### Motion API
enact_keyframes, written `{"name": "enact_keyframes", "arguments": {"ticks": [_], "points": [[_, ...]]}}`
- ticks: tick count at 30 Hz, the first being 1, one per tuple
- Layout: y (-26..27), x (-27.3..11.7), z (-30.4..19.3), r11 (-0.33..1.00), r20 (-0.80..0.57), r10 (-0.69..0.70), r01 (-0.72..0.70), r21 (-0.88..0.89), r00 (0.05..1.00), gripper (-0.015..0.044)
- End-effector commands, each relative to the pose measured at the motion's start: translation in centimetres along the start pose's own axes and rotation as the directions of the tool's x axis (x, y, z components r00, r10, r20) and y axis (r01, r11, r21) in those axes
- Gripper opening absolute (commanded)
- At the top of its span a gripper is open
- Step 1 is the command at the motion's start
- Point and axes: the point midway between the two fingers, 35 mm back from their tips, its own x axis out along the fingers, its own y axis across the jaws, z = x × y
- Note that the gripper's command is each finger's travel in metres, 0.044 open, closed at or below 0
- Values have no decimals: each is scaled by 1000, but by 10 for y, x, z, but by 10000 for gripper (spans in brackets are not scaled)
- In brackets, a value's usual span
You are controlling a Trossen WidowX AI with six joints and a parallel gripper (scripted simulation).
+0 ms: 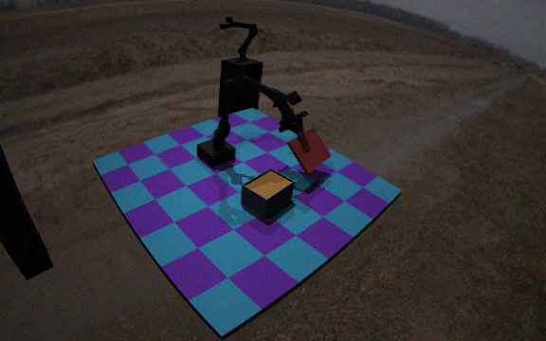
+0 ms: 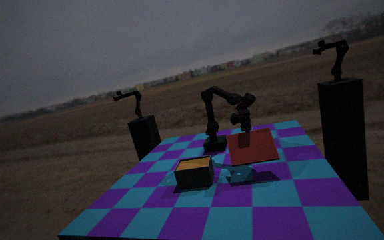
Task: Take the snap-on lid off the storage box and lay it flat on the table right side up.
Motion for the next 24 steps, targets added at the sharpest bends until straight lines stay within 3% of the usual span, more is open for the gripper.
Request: {"name": "enact_keyframes", "arguments": {"ticks": [1,24], "points": [[-2,2,0,1000,3,5,-5,2,1000,0],[-16,14,0,1000,3,5,-5,2,1000,0]]}}
